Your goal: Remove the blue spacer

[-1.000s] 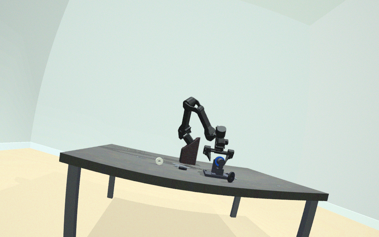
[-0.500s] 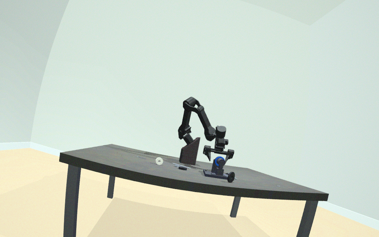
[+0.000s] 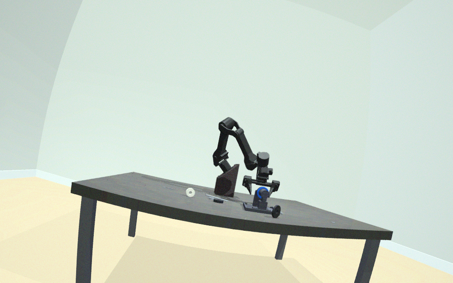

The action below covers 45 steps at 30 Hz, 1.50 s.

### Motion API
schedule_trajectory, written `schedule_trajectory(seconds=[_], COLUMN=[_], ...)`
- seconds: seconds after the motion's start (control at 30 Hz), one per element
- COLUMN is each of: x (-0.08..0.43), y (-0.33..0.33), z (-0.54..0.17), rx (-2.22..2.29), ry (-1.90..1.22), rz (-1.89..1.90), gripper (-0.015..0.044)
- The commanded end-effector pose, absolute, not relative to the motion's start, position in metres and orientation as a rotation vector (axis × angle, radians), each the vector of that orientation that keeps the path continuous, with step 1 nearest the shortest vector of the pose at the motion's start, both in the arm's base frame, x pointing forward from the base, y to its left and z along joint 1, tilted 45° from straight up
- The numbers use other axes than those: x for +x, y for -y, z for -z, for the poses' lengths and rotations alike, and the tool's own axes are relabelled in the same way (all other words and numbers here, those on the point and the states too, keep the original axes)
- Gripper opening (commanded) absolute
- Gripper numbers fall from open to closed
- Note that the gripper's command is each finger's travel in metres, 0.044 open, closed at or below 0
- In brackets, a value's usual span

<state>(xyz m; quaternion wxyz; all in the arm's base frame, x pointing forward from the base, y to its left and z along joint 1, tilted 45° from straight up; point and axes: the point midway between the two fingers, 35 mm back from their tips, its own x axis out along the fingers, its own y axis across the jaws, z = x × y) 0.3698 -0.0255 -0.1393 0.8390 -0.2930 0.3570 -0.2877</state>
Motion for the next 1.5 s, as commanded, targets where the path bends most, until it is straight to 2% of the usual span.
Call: schedule_trajectory(seconds=[0.0, 0.17, 0.67, 0.9, 1.47], x=[0.374, 0.375, 0.373, 0.373, 0.362], y=[0.028, 0.028, 0.028, 0.028, 0.025], z=[0.141, 0.141, 0.141, 0.141, 0.142], rx=[-0.618, -0.618, -0.619, -0.618, -0.618], ry=[-0.75, -0.75, -0.753, -0.752, -0.751], rz=[0.604, 0.604, 0.609, 0.607, 0.604], gripper=[0.044, 0.044, 0.0046, 0.0, 0.0])
